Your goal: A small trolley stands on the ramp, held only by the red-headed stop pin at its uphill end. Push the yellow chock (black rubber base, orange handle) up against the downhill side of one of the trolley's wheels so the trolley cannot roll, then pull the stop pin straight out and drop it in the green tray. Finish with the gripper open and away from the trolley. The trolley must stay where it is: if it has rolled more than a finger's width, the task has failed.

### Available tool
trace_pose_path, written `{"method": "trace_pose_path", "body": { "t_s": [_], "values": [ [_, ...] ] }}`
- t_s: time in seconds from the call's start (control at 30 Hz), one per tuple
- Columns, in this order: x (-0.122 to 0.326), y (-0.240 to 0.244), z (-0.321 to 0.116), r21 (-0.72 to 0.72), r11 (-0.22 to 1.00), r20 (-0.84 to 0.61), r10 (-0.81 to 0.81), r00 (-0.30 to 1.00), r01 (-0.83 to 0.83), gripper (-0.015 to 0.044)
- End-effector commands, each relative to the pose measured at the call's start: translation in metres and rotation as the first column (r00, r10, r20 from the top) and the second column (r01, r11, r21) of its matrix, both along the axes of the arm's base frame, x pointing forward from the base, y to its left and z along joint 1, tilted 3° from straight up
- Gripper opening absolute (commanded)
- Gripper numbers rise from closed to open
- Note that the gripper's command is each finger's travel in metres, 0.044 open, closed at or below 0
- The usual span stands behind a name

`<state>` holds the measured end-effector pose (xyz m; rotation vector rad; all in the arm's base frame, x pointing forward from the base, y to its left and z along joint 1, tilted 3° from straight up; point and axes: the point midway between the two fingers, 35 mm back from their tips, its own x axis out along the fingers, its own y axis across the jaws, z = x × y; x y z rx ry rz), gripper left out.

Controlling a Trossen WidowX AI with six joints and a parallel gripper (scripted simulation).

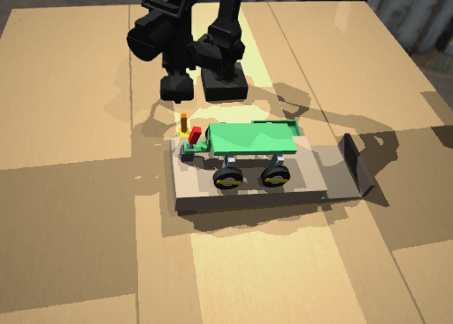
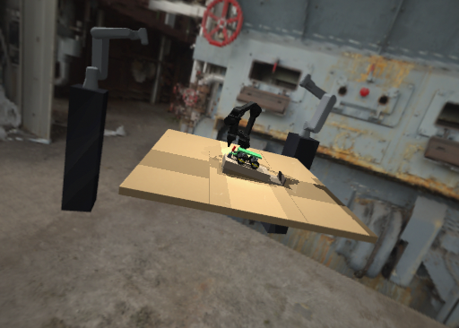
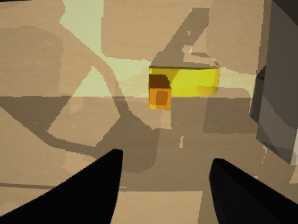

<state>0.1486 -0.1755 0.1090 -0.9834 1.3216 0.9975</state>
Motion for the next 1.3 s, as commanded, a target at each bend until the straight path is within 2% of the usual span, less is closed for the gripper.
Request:
{"method": "trace_pose_path", "body": {
  "t_s": [0.0, 0.17, 0.57, 1.27],
  "values": [
    [0.002, 0.01, 0.002, 0.016, 0.996, -0.005, 0.082, 0.997, -0.082, 0.019],
    [0.002, 0.01, -0.001, 0.016, 0.996, -0.005, 0.082, 0.997, -0.082, 0.019],
    [0.002, 0.011, -0.041, 0.016, 0.996, -0.005, 0.082, 0.997, -0.082, 0.019],
    [0.002, 0.012, -0.068, 0.016, 0.996, -0.005, 0.082, 0.997, -0.082, 0.019]
  ]
}}
